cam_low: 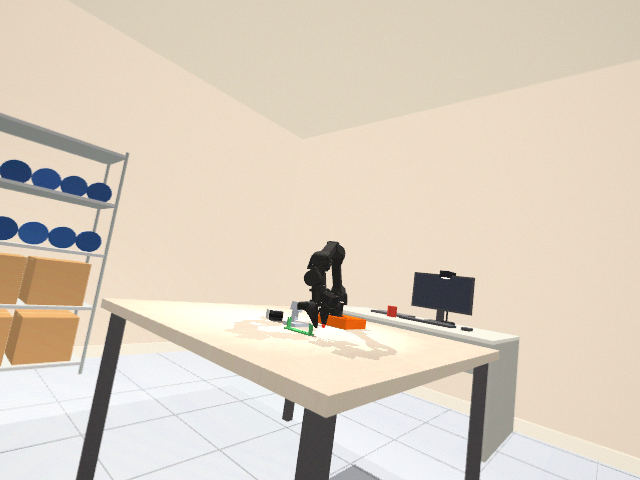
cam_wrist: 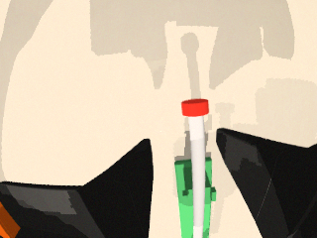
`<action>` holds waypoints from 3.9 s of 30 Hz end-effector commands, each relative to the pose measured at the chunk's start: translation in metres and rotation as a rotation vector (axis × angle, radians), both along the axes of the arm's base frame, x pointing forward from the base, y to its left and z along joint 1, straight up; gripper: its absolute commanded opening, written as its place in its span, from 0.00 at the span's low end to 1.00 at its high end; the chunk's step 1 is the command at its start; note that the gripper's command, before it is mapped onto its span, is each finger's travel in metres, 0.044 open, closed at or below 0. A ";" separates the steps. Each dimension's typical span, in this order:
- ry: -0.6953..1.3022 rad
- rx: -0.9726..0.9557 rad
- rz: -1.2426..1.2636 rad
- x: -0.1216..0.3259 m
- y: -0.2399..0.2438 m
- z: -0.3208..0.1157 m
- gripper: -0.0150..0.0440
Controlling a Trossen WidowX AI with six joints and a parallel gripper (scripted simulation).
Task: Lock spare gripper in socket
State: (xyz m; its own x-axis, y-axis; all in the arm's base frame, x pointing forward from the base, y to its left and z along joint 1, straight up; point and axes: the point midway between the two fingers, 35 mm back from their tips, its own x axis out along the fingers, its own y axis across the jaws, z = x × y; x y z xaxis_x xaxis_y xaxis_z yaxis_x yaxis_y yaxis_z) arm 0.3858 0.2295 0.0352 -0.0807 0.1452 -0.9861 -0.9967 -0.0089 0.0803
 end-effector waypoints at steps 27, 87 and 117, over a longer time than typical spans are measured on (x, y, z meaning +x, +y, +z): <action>-0.017 -0.027 0.001 -0.002 -0.020 0.068 0.68; -0.108 -0.074 0.001 0.004 -0.062 -0.015 0.56; -0.094 -0.076 -0.002 0.001 -0.063 -0.003 0.25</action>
State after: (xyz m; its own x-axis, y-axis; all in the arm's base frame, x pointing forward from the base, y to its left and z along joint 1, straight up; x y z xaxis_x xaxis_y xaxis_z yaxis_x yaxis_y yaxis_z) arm 0.3857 0.1660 0.0248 0.0068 0.0675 -0.9977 -1.0000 -0.0041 -0.0071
